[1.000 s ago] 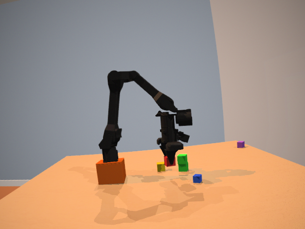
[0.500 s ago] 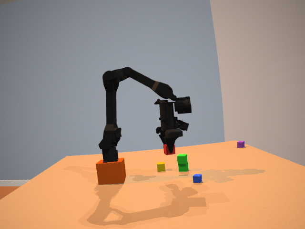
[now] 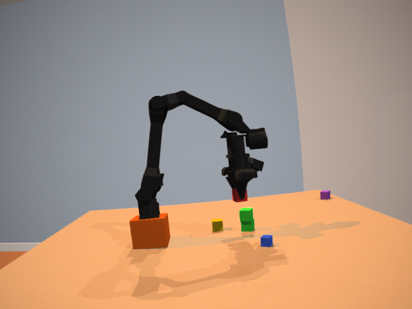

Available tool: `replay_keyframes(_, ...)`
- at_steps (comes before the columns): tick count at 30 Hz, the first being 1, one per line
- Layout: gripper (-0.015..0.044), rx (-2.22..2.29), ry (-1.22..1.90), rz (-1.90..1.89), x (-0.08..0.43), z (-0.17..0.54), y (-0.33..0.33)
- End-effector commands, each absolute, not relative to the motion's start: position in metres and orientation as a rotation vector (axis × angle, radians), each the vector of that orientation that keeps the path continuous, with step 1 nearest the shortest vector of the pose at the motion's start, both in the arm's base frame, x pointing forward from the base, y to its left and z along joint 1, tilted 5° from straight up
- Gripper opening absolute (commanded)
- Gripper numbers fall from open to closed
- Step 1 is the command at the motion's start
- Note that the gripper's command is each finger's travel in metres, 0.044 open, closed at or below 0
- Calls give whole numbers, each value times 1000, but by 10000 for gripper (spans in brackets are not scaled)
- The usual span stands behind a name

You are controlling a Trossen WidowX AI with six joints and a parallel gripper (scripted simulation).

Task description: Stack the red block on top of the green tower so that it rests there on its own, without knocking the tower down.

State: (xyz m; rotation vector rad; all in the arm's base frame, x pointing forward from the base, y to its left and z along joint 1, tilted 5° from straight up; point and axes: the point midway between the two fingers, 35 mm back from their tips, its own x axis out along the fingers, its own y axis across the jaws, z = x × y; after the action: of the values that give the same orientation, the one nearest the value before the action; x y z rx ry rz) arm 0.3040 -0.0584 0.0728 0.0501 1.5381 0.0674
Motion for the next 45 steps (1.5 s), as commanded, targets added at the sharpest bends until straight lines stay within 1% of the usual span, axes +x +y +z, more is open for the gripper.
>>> replay_keyframes(1, 0, 55, 1542, 68, 318, 73, -43)
replay_keyframes(8, 0, 58, 1541, 71, 337, 75, -15)
replay_keyframes(21, 0, 58, 1541, 71, 338, 36, -11)
replay_keyframes(45, 0, 58, 1541, 71, 338, 35, -11)
